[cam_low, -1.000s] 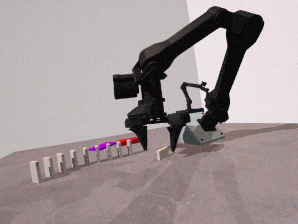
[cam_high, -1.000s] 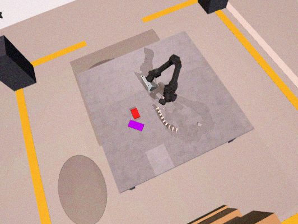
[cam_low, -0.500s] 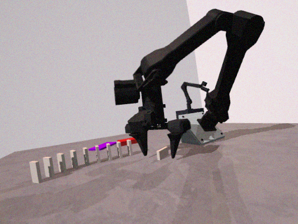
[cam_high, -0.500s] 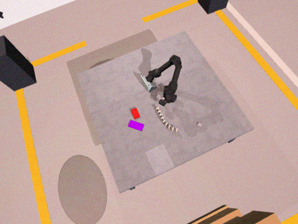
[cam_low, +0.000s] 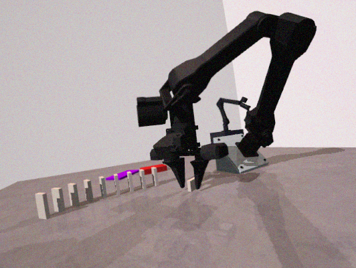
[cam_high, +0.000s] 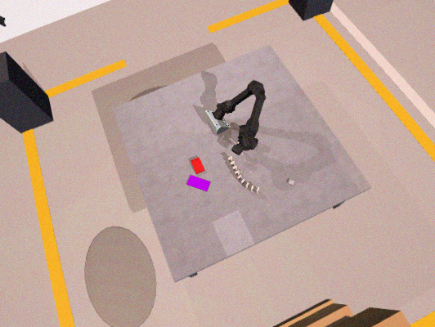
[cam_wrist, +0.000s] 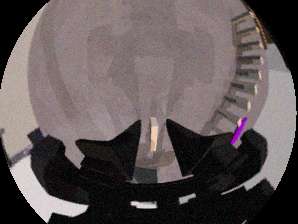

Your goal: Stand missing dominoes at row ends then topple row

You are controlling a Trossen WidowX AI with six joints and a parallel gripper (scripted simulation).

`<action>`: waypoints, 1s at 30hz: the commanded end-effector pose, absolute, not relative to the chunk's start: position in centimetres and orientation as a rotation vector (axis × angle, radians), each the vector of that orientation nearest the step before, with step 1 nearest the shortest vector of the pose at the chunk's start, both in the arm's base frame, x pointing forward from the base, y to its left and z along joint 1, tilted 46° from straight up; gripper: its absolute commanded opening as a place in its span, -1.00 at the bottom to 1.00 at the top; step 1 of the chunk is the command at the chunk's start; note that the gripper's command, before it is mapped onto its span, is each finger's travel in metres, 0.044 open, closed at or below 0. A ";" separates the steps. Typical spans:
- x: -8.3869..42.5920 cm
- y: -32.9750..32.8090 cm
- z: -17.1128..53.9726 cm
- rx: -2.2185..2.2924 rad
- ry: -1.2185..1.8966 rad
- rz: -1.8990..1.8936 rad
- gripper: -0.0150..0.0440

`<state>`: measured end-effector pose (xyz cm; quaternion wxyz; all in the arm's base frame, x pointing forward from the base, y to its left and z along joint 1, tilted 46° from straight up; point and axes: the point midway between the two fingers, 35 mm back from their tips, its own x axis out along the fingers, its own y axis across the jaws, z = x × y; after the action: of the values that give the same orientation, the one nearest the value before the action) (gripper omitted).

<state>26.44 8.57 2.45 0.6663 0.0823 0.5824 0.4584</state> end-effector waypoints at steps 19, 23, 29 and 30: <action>27.5 3.3 7.4 0.191 1.321 1.032 -0.42; 28.1 0.5 10.1 0.190 1.322 1.031 -0.42; 28.6 2.1 12.0 0.236 1.363 0.976 -0.42; 28.8 3.3 13.2 0.269 1.388 0.940 -0.42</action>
<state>28.33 1.17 10.87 0.6631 0.1078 0.6021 0.4313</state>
